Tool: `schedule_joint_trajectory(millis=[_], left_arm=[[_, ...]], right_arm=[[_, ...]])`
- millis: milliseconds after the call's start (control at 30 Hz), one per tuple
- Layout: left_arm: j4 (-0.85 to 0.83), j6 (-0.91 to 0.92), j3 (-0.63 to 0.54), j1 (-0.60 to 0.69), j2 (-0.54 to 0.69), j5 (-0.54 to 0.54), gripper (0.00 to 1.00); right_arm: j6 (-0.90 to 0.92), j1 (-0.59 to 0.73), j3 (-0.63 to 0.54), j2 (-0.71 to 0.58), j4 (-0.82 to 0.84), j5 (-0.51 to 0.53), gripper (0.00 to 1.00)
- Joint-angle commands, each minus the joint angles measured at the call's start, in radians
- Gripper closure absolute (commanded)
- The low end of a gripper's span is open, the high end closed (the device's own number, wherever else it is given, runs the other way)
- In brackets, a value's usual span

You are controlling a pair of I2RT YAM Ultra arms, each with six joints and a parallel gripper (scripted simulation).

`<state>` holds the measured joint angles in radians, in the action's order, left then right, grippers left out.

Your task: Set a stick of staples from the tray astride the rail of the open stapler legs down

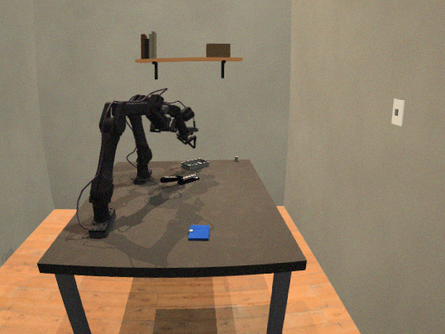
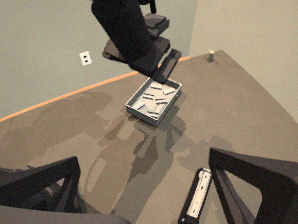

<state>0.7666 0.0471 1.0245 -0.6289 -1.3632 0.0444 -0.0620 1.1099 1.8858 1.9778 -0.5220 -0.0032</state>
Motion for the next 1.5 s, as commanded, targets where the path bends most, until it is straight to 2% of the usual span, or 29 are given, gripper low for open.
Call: schedule_joint_trajectory(millis=[0, 367, 467, 900, 1033, 1467], left_arm=[[-0.005, -0.028, 0.024, -0.008, 0.005, -0.017, 0.00], [0.128, -0.480, 0.148, -0.013, -0.159, -0.124, 0.00], [0.137, -0.515, 0.161, -0.015, -0.175, -0.137, 0.00], [0.193, -0.994, 0.297, -0.065, -0.369, -0.354, 0.00], [0.192, -1.062, 0.308, -0.074, -0.393, -0.390, 0.00], [0.091, -1.550, 0.294, -0.133, -0.513, -0.640, 0.00]], right_arm=[[-0.006, 0.001, 0.032, -0.007, -0.003, -0.003, 0.00], [-0.006, 0.001, 0.032, -0.007, -0.003, -0.003, 0.00], [-0.006, 0.001, 0.032, -0.007, -0.003, -0.003, 0.00], [-0.006, 0.001, 0.032, -0.007, -0.003, -0.003, 0.00], [-0.006, 0.001, 0.032, -0.007, -0.003, -0.003, 0.00], [-0.006, 0.001, 0.032, -0.007, -0.003, -0.003, 0.00]])
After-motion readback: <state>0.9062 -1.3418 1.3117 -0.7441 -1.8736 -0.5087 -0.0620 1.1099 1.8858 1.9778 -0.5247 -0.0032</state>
